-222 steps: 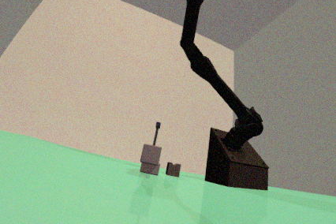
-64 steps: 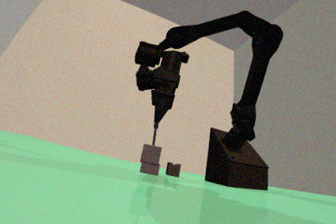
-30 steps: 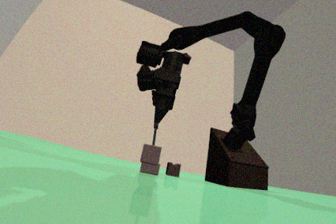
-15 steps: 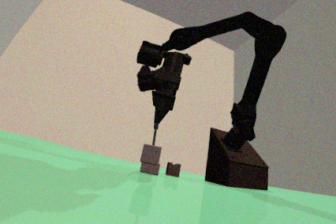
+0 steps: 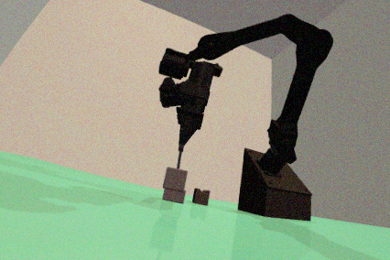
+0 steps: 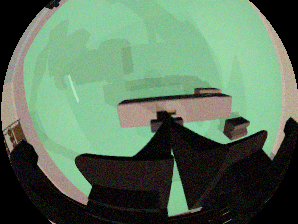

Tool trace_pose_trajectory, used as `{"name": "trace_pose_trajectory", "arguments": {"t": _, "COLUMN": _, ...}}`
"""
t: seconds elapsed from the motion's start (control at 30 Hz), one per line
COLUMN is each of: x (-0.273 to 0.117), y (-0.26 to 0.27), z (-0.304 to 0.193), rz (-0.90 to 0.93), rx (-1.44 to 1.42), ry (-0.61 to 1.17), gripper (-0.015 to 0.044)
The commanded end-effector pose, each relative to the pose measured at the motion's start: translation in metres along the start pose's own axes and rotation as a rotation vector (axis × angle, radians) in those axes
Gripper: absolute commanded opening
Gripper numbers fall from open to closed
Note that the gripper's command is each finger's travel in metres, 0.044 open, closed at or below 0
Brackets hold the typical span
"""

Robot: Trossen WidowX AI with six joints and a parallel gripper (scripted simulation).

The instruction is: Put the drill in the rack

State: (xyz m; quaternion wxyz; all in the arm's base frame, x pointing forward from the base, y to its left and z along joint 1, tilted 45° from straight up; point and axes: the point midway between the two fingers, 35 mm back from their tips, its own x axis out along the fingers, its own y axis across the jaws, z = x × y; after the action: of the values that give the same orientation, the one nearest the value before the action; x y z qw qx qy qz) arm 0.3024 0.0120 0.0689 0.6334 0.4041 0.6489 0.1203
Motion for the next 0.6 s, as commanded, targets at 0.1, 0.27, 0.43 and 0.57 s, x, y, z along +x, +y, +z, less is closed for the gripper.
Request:
{"name": "trace_pose_trajectory", "arguments": {"t": 0.1, "x": 0.026, "y": 0.008, "z": -0.006, "rz": 0.006, "rx": -0.032, "ry": 0.052, "gripper": 0.0}}
{"name": "trace_pose_trajectory", "arguments": {"t": 0.27, "x": 0.007, "y": 0.006, "z": -0.001, "rz": 0.002, "rx": -0.031, "ry": 0.05, "gripper": 0.0105}}
{"name": "trace_pose_trajectory", "arguments": {"t": 0.43, "x": -0.047, "y": 0.003, "z": 0.006, "rz": 0.001, "rx": -0.031, "ry": 0.051, "gripper": 0.0236}}
{"name": "trace_pose_trajectory", "arguments": {"t": 0.57, "x": -0.055, "y": 0.002, "z": 0.005, "rz": 0.002, "rx": -0.031, "ry": 0.052, "gripper": 0.0341}}
